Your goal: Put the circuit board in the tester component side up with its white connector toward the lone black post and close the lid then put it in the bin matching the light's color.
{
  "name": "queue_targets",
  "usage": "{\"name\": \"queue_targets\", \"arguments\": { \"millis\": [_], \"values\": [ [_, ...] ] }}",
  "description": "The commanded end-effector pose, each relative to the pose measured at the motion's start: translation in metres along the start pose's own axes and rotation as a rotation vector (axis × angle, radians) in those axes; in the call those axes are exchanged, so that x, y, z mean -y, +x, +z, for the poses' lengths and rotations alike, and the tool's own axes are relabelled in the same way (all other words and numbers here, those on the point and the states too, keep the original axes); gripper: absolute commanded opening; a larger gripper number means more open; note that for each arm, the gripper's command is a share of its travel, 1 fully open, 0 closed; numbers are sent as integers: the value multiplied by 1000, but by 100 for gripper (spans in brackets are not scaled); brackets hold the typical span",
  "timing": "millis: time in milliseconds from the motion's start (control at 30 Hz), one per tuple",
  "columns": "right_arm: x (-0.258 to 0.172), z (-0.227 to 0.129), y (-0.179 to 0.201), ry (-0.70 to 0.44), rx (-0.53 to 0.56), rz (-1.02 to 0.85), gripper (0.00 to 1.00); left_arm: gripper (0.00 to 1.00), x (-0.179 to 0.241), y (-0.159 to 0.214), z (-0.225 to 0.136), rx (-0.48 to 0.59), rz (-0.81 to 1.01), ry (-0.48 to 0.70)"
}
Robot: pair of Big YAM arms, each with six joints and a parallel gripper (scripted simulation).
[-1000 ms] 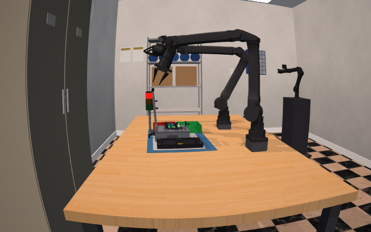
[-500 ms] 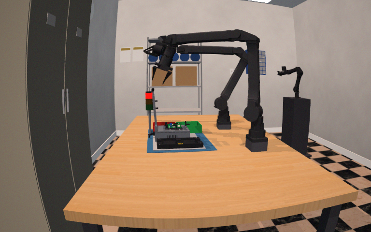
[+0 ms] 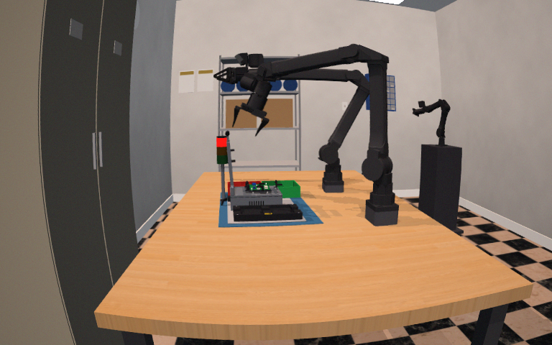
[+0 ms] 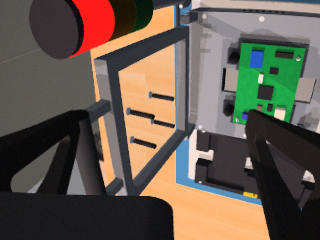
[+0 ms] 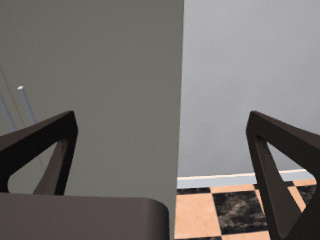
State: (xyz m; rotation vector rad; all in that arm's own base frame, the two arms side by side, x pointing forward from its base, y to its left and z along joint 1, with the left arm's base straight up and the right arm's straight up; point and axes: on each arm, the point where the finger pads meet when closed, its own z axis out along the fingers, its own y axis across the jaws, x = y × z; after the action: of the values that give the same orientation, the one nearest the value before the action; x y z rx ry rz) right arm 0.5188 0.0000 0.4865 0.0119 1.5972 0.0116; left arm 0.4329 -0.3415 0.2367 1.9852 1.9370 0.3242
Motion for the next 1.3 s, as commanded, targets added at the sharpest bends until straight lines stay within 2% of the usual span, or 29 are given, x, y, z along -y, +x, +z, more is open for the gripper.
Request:
{"name": "queue_targets", "arguments": {
  "millis": [0, 167, 267, 433, 733, 833, 1033, 1267],
  "values": [
    [0, -1, -12, 0, 37, -15, 100, 98, 56, -1, 72, -46, -9, 119],
    [0, -1, -12, 0, 37, -15, 100, 98, 106, 51, 129, -103, -9, 330],
    [0, -1, -12, 0, 37, -15, 100, 98, 99, 50, 130, -89, -19, 335],
    [0, -1, -12, 0, 37, -15, 100, 98, 111, 68, 134, -89, -49, 408],
    [0, -1, -12, 0, 37, -15, 100, 98, 131, 62, 148, -99, -51, 422],
    [0, -1, -12, 0, 37, -15, 100, 98, 121, 59, 149, -91, -61, 408],
    [0, -1, -12, 0, 37, -15, 100, 98, 138, 63, 159, -104, -51, 427],
    [0, -1, -12, 0, 37, -15, 100, 98, 137, 61, 167, -97, -52, 419]
  ]
}}
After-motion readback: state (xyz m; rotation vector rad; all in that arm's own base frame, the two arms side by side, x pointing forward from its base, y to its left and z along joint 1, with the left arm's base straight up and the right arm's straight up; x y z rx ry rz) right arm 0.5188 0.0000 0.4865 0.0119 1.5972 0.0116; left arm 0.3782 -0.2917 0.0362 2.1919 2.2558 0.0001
